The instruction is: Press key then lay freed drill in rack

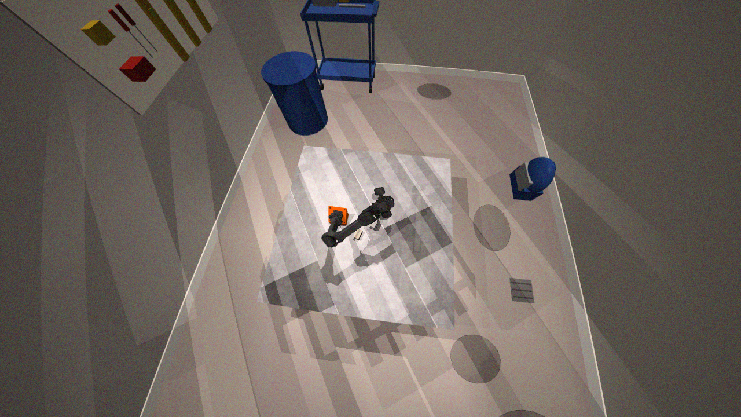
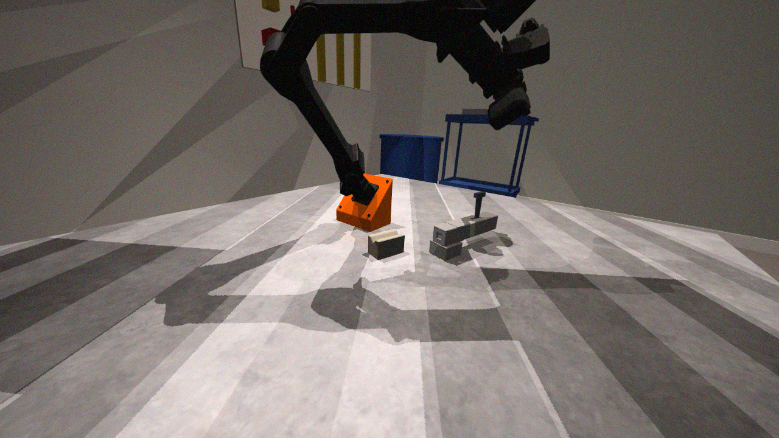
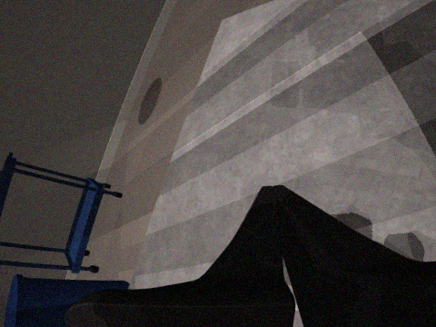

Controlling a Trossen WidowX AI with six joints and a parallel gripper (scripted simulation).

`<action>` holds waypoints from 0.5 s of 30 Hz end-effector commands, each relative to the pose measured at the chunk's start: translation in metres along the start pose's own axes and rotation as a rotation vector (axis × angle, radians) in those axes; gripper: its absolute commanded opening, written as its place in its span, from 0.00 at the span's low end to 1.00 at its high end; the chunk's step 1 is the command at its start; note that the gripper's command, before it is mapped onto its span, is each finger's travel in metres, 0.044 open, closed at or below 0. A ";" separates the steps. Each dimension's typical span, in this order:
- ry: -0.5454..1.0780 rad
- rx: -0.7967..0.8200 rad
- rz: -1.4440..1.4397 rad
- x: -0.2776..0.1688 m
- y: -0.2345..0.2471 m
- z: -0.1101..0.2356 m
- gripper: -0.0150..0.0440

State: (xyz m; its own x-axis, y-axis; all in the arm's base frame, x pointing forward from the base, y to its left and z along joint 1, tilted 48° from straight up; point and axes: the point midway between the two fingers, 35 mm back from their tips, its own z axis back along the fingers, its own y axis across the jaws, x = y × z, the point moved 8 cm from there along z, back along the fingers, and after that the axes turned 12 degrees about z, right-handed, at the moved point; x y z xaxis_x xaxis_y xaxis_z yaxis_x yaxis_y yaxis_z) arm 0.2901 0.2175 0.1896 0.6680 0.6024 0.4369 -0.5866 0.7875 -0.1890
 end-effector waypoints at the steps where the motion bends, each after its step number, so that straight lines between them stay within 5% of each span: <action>1: 0.253 -0.138 -0.184 -0.020 0.001 -0.034 0.25; 9: 0.666 -0.713 -0.445 -0.071 0.000 -0.090 0.25; 15: 0.682 -0.768 -0.451 -0.075 0.000 -0.094 0.25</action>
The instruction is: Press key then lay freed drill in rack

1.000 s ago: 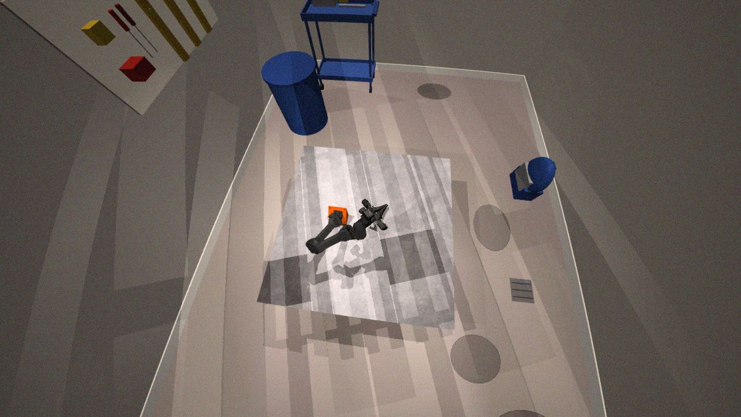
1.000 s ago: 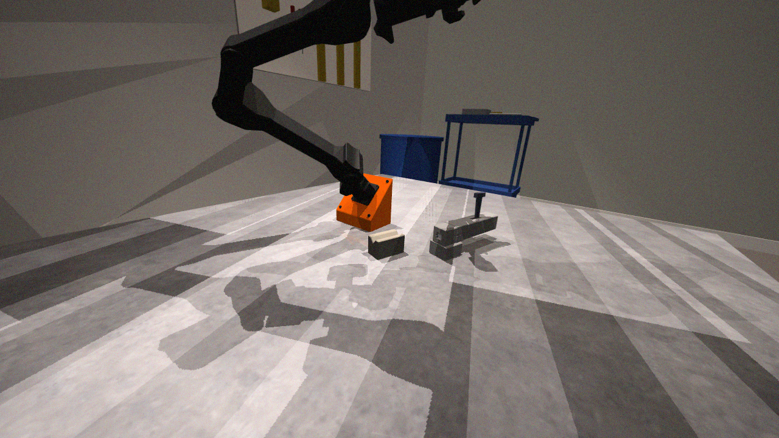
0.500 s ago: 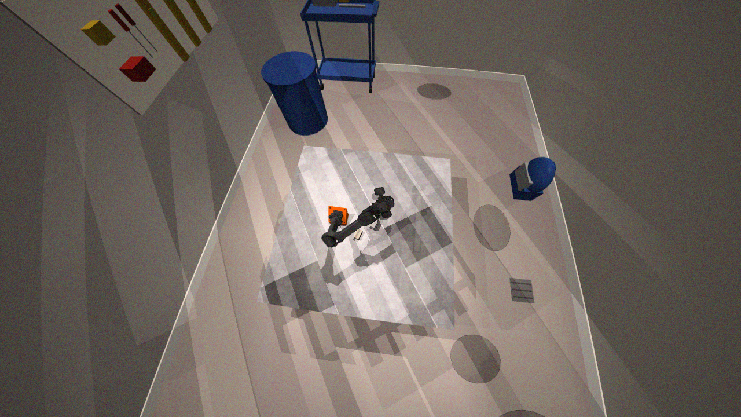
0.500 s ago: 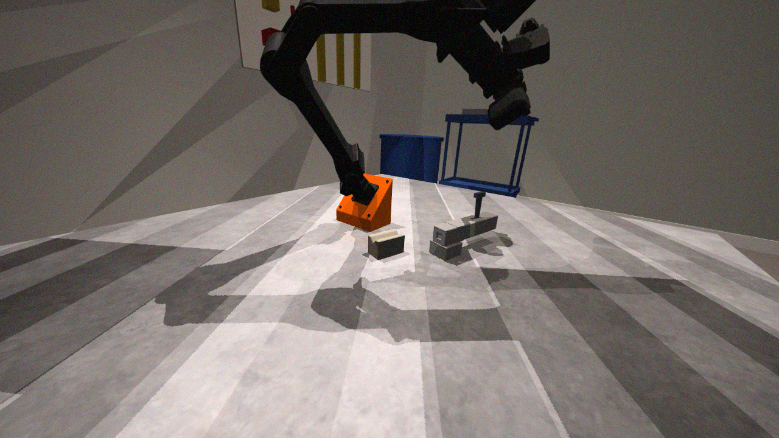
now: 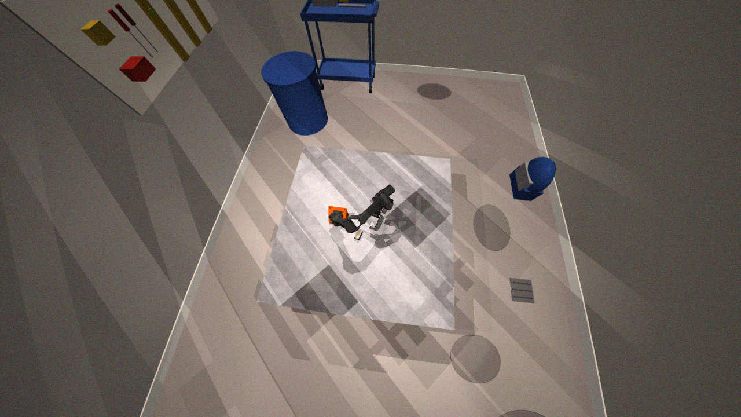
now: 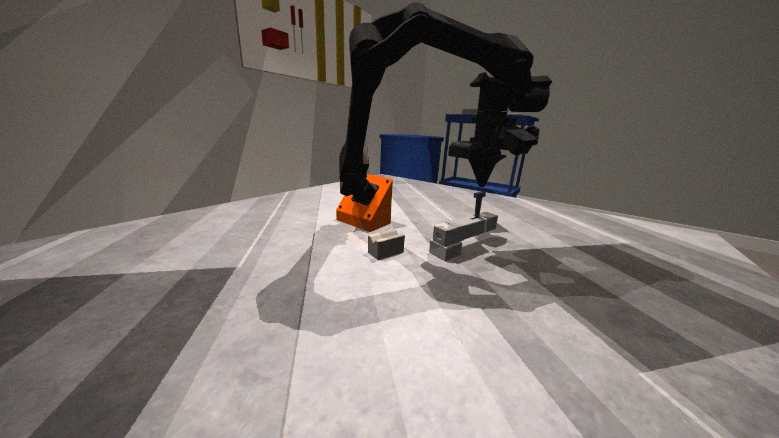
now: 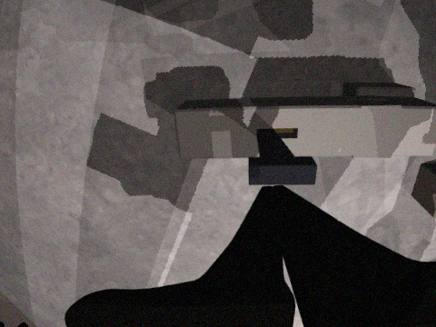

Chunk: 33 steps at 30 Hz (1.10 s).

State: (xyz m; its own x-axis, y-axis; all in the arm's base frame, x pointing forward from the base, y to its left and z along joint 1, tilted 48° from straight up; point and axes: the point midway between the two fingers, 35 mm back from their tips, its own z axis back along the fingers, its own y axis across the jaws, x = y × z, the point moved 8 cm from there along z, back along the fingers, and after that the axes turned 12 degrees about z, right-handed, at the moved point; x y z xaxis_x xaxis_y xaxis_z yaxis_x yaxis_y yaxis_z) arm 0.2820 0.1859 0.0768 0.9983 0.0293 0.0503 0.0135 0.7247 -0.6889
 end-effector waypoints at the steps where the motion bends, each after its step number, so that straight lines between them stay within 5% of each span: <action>1: 0.003 -0.063 -0.036 0.001 0.001 -0.002 0.25; 33: 0.002 -0.063 -0.036 0.000 -0.002 -0.016 0.25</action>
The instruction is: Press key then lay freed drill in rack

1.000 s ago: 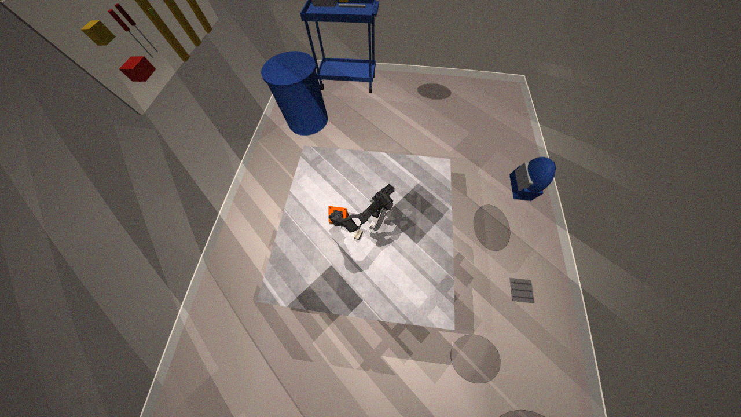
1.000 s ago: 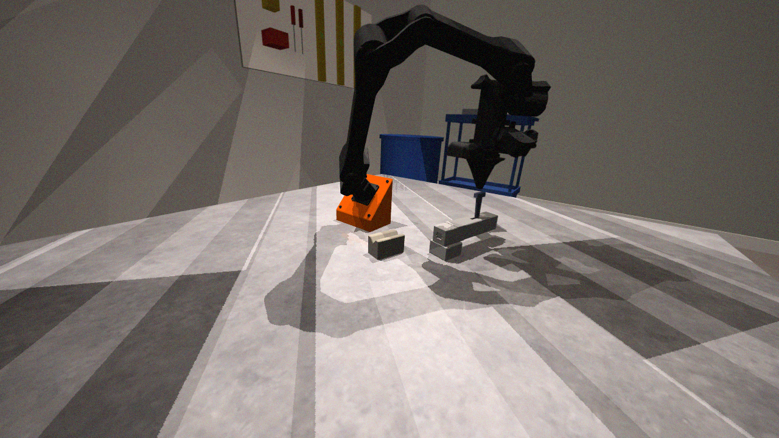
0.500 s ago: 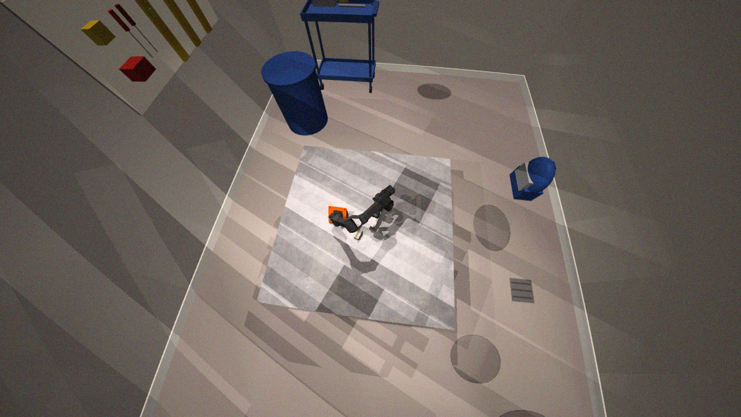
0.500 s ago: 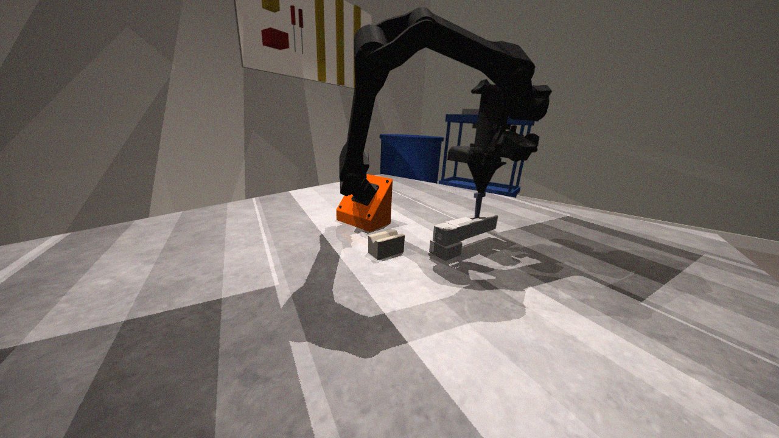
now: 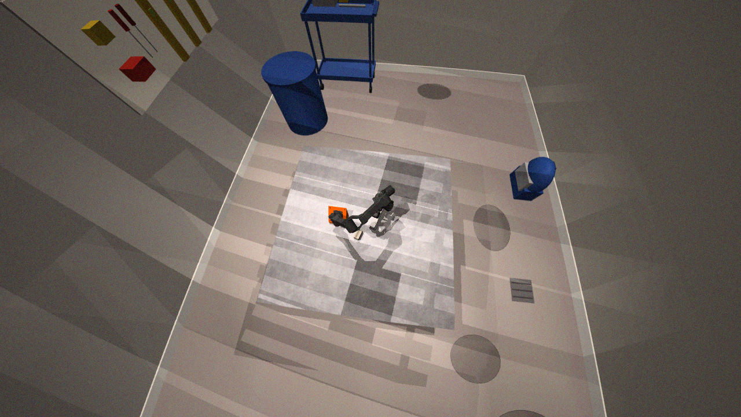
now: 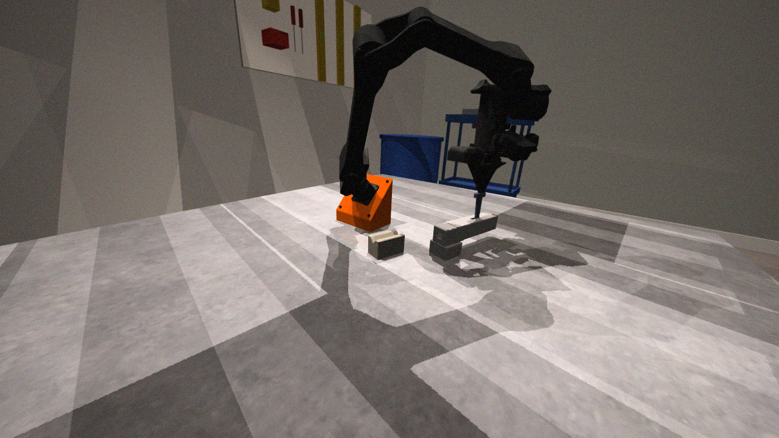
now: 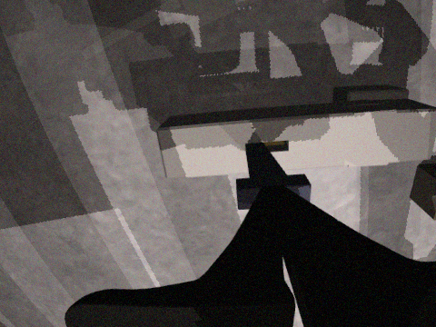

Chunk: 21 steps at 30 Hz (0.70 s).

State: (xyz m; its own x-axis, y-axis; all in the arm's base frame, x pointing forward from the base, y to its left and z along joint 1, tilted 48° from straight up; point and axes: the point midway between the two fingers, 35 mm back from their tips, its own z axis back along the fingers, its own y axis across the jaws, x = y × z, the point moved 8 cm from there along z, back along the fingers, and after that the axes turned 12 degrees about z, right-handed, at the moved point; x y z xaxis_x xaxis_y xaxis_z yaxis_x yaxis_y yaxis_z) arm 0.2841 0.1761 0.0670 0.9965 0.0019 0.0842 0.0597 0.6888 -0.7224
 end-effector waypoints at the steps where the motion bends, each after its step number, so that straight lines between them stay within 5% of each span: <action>1: 0.007 -0.011 0.007 -0.001 -0.002 -0.002 0.25; 21: 0.007 -0.011 0.007 0.001 0.001 -0.008 0.25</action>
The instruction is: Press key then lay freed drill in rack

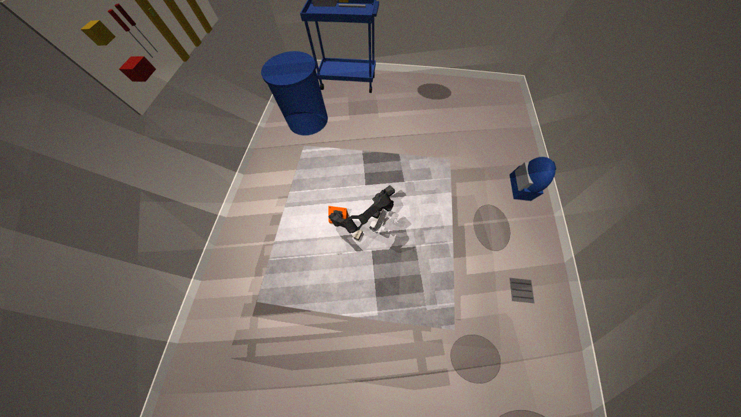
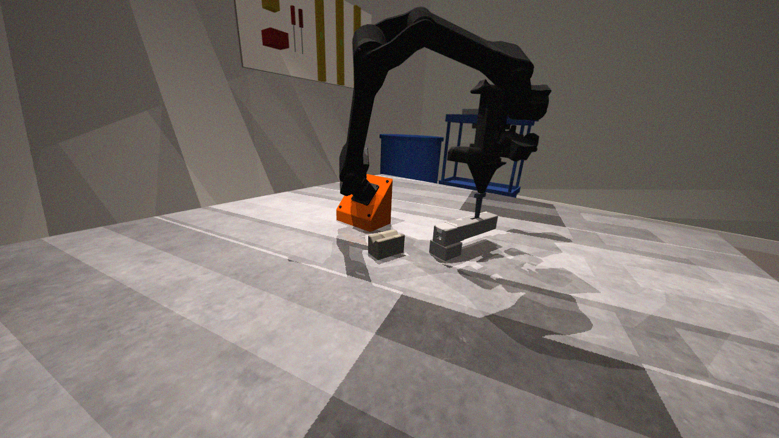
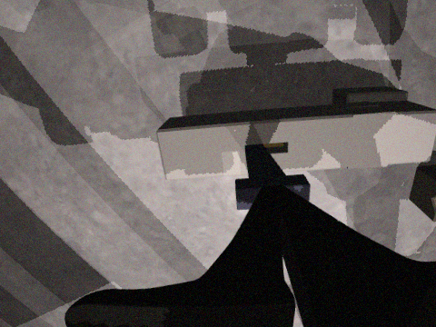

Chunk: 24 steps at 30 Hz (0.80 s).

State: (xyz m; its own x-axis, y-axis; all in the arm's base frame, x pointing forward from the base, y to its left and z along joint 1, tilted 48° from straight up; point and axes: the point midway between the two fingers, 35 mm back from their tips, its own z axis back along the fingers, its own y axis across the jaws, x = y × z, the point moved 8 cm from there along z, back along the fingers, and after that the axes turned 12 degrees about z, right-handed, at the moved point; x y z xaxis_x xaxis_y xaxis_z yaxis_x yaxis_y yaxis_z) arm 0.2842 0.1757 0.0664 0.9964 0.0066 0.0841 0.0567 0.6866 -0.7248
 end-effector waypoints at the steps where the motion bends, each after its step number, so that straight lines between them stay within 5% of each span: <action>1: 0.010 -0.008 0.004 0.001 0.000 -0.007 0.25; 24: 0.010 -0.009 0.004 -0.001 0.000 -0.014 0.25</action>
State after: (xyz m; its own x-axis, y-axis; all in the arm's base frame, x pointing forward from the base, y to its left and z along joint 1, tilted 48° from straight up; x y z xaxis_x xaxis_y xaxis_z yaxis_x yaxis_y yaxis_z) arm 0.2846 0.1741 0.0658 0.9952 0.0175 0.0958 0.0573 0.6901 -0.7214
